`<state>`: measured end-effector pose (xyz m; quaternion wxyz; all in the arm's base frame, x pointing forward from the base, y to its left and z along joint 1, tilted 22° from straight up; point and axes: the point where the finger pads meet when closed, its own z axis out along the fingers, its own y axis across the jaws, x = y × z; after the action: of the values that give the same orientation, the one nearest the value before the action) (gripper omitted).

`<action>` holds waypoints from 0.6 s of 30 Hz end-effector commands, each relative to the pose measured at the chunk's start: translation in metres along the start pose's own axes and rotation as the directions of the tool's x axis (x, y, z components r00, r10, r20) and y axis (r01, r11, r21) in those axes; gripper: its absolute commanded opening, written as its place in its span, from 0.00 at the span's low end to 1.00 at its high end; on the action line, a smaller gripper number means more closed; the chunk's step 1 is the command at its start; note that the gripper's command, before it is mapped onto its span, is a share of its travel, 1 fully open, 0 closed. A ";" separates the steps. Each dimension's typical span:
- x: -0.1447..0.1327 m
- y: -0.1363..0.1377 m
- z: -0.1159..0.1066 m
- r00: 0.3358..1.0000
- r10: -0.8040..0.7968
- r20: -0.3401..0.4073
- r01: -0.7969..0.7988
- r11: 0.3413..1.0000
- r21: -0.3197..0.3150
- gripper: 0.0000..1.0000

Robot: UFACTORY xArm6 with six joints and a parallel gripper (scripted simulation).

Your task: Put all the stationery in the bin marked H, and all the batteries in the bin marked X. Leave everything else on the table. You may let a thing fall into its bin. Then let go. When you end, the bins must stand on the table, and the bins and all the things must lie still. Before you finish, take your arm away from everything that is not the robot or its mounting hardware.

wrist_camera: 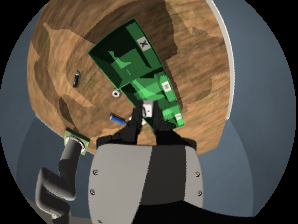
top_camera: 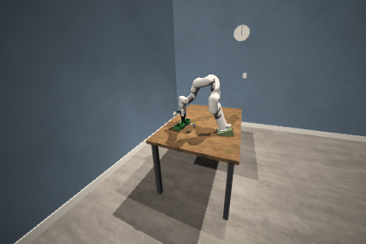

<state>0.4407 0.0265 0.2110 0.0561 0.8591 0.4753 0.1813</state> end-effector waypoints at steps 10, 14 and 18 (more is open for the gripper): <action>0.001 0.001 -0.001 0.928 -0.373 -0.021 0.373 0.928 0.009 0.00; 0.001 0.001 -0.001 0.884 -0.467 -0.033 0.467 0.884 0.013 0.00; 0.001 0.001 -0.001 0.860 -0.508 -0.044 0.509 0.861 0.016 0.00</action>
<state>0.4407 0.0270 0.2110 0.0873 0.7282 0.6597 0.1641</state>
